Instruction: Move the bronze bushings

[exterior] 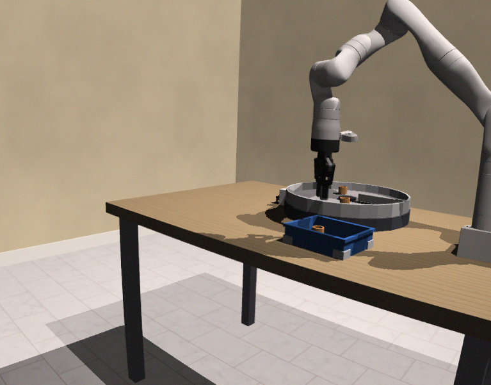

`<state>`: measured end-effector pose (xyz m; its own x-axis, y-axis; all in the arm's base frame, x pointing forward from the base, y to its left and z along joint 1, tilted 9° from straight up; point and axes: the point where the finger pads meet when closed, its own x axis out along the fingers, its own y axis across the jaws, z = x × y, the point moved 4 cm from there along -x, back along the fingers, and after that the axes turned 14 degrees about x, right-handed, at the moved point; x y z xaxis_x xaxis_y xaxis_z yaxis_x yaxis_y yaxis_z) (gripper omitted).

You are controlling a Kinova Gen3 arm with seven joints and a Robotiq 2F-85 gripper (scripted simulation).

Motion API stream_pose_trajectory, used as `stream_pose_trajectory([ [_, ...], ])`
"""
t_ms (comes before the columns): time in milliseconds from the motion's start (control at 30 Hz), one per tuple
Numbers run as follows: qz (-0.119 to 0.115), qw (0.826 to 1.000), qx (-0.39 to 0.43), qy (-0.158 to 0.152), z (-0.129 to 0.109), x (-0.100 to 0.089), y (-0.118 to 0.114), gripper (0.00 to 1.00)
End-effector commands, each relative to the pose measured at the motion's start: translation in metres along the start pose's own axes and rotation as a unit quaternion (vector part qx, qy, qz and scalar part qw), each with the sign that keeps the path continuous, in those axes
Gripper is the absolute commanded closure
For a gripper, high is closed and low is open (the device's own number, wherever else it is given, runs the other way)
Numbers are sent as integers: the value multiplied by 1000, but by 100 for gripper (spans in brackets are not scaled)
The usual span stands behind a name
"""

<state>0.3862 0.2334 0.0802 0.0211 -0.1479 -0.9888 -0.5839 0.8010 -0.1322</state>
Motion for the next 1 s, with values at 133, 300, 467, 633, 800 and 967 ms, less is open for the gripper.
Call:
stream_pose_trajectory([
  [133,0,1000,0,-1,1,6,0,61],
  [300,0,1000,0,-1,1,27,0,61],
  [467,0,1000,0,-1,1,41,0,61],
  [633,0,1000,0,-1,1,54,0,61],
  [800,0,1000,0,-1,1,55,0,61],
  [967,0,1000,0,-1,1,55,0,61],
])
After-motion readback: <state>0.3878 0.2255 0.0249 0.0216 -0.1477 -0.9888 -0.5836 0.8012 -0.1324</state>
